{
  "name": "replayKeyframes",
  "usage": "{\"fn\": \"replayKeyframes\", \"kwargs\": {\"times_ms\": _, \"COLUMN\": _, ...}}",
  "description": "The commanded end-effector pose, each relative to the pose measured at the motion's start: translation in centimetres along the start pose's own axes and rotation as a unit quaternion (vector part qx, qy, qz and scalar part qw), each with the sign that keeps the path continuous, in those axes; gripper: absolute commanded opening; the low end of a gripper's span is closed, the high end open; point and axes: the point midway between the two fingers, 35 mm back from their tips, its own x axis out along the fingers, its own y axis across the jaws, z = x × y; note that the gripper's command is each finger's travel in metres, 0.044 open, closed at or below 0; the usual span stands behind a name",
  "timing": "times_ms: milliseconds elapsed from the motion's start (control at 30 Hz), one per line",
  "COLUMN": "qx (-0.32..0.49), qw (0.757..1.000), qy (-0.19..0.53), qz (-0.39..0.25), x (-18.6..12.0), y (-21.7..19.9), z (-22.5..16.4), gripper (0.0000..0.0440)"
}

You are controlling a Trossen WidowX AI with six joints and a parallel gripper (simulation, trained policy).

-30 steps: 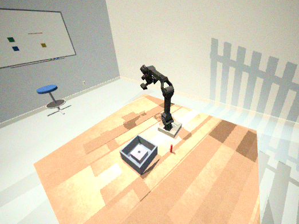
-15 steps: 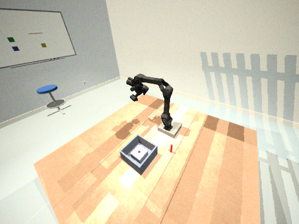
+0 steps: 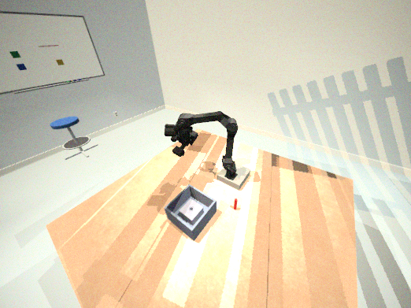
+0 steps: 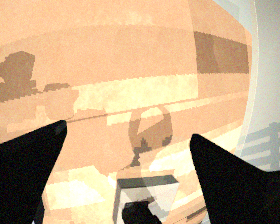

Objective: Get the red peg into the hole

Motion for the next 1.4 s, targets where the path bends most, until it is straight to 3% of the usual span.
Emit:
{"fn": "replayKeyframes", "kwargs": {"times_ms": 0, "qx": -0.025, "qw": 1.000, "qy": 0.000, "qz": 0.017, "x": -0.9, "y": 2.6, "z": -2.0, "gripper": 0.0440}}
{"fn": "replayKeyframes", "kwargs": {"times_ms": 667, "qx": -0.177, "qw": 0.980, "qy": 0.021, "qz": 0.087, "x": -5.1, "y": 11.6, "z": -15.6, "gripper": 0.0440}}
{"fn": "replayKeyframes", "kwargs": {"times_ms": 1367, "qx": -0.271, "qw": 0.957, "qy": 0.061, "qz": 0.083, "x": -5.8, "y": 11.5, "z": -30.9, "gripper": 0.0440}}
